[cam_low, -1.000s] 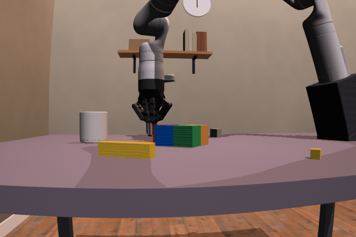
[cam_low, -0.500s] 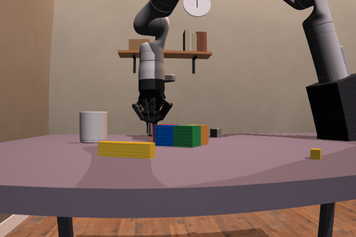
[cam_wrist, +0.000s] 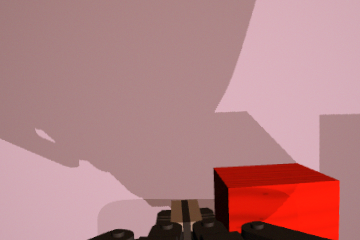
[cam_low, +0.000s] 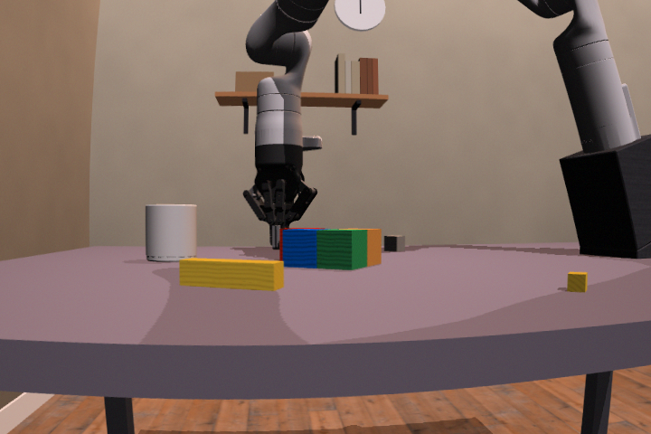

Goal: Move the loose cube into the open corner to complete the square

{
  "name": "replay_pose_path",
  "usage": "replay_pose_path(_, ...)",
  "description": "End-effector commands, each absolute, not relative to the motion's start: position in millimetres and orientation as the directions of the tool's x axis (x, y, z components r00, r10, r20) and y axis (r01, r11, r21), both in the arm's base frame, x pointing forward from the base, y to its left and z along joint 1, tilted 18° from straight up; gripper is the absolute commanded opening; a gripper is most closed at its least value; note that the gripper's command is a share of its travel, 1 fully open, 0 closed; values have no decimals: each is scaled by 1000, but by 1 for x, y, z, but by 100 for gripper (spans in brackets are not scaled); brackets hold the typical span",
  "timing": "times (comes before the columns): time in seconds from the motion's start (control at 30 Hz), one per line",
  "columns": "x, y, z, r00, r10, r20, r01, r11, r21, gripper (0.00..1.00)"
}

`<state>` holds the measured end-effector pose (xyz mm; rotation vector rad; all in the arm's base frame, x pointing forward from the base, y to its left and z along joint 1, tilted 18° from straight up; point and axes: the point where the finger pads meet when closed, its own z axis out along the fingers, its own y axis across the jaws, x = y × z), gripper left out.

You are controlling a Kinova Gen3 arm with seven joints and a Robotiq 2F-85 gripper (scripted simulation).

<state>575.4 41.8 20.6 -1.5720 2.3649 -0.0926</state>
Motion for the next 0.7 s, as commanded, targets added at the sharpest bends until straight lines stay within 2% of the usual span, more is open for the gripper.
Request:
replay_pose_path(0.0, 576, 42, 20, -349, -914, -208, -891, 393, -227, 10)
replay_pose_path(0.67, 569, 45, 18, -349, -914, -208, -891, 393, -227, 10)
